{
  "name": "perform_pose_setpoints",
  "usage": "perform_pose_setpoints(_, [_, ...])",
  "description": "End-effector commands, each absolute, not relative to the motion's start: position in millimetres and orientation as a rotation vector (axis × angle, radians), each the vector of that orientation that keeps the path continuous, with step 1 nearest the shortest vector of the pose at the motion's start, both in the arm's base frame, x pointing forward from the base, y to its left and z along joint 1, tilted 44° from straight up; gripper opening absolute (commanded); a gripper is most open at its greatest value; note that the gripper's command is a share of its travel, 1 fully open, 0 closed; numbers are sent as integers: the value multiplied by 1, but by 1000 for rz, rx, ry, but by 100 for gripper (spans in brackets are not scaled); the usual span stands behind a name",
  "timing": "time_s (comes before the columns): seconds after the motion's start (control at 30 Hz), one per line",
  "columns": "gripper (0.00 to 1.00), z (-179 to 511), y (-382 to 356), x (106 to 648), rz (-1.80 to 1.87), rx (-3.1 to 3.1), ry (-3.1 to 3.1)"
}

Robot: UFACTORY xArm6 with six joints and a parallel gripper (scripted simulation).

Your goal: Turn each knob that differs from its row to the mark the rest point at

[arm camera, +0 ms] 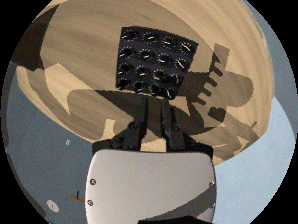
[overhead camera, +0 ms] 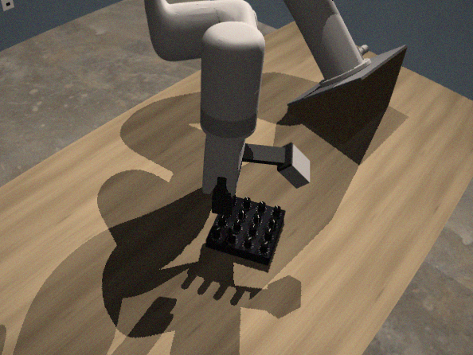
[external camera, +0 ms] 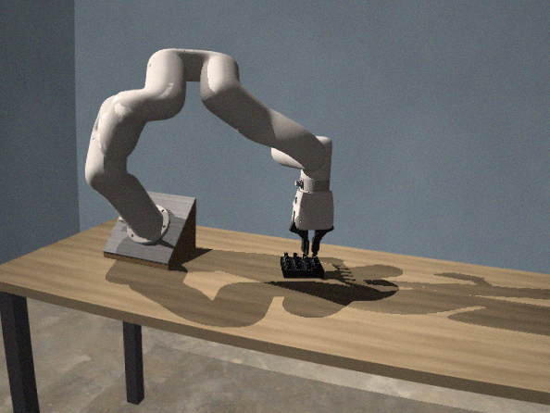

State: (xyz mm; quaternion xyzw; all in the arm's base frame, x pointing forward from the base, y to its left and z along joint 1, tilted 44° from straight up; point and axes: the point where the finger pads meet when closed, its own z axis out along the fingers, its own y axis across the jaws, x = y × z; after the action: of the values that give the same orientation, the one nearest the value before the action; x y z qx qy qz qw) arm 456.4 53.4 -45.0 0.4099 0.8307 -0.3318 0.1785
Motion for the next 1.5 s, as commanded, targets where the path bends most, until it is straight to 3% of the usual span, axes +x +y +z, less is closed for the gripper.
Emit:
perform_pose_setpoints(0.0, [19,-44,57,458,-909,1232,2292])
perform_pose_setpoints(1.47, [19,-53,90,469,-381,2174,1028])
